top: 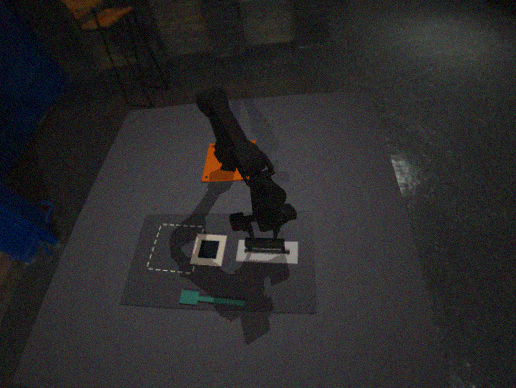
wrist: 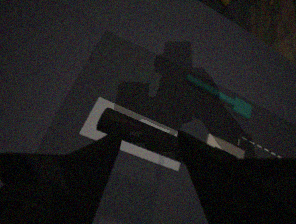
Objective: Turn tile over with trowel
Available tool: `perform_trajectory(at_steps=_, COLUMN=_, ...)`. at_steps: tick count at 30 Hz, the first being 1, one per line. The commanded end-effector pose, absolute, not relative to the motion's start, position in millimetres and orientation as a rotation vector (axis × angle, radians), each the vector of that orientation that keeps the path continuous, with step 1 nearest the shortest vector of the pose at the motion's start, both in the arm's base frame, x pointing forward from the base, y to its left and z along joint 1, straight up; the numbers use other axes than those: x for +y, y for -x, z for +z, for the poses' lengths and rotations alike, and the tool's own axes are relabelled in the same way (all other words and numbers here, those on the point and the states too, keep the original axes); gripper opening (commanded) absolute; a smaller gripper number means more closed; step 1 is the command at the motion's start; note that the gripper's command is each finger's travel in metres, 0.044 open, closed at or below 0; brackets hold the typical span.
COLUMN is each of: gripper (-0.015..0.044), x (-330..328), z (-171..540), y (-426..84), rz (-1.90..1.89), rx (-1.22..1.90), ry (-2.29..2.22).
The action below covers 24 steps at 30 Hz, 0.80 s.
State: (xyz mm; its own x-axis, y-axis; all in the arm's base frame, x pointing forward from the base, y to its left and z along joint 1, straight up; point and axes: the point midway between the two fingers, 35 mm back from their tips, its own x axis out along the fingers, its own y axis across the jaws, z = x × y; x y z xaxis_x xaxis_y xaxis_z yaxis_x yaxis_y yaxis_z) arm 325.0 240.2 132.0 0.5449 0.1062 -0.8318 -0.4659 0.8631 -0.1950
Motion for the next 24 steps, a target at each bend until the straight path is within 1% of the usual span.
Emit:
perform_trajectory(at_steps=1, gripper=0.0300, x=232.9, z=128.4, y=-322.4, rz=0.396, rx=0.886, ry=0.555)
perform_trajectory(at_steps=24, gripper=0.0300, x=219.1, z=115.5, y=-304.7, rz=0.609, rx=0.542, ry=1.275)
